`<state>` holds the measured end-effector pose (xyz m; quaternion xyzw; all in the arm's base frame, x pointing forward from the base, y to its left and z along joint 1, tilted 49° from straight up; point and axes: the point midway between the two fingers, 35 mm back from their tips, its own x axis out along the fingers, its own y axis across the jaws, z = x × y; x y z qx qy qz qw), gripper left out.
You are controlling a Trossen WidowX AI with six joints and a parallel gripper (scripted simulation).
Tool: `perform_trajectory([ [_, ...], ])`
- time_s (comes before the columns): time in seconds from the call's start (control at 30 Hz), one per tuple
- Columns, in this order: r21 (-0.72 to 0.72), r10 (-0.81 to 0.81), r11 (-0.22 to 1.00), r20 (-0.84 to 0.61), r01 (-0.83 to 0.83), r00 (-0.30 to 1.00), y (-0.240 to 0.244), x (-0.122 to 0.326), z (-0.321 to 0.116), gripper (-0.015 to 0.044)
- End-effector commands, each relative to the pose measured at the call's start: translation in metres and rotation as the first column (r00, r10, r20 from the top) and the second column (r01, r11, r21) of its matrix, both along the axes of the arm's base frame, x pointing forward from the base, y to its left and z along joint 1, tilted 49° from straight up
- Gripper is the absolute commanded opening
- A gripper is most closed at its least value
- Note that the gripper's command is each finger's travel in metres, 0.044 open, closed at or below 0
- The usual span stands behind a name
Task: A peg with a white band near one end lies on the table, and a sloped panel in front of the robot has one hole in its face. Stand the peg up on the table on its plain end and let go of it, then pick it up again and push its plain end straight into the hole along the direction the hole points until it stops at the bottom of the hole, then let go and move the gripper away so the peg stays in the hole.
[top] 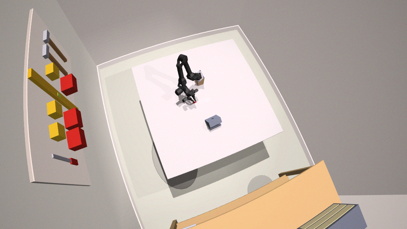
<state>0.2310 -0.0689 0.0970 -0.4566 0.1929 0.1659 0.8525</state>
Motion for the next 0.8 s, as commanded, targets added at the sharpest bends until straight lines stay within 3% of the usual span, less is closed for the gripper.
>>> perform_trajectory([
  [0.0, 0.012, 0.026, 1.0, 0.015, -0.026, 1.0, -0.001, -0.002, 0.0, 0.0051],
  [0.77, 0.092, 0.162, 0.98, 0.126, -0.174, 0.979, -0.009, -0.015, 0.0, 0.0051],
])
